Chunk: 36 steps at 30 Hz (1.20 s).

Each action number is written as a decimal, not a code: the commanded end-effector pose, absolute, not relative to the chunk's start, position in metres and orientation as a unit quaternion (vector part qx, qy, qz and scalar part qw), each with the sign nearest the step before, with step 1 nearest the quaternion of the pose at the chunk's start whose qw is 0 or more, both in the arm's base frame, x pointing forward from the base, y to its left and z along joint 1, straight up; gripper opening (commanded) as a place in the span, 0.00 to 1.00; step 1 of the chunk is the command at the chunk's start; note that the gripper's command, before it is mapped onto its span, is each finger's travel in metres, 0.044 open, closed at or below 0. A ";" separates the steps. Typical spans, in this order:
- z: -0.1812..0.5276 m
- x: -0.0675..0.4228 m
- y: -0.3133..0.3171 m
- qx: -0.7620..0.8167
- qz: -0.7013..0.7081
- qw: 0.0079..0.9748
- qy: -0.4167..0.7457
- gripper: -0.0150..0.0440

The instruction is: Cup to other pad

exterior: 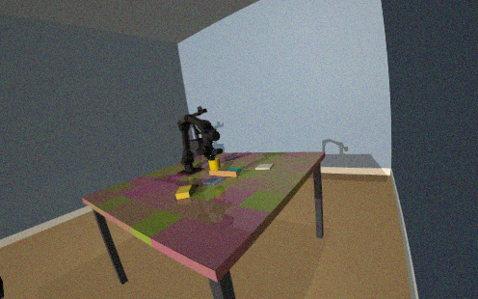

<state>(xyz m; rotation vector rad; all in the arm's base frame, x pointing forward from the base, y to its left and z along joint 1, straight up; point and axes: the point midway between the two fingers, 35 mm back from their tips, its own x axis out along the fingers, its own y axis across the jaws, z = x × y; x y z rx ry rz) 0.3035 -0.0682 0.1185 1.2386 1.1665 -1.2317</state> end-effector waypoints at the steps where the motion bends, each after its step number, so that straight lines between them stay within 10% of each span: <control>1: 0.119 0.304 -0.059 0.515 -0.508 0.497 0.480 0.25; 36: 0.121 0.308 0.019 0.517 -0.506 0.495 0.481 0.25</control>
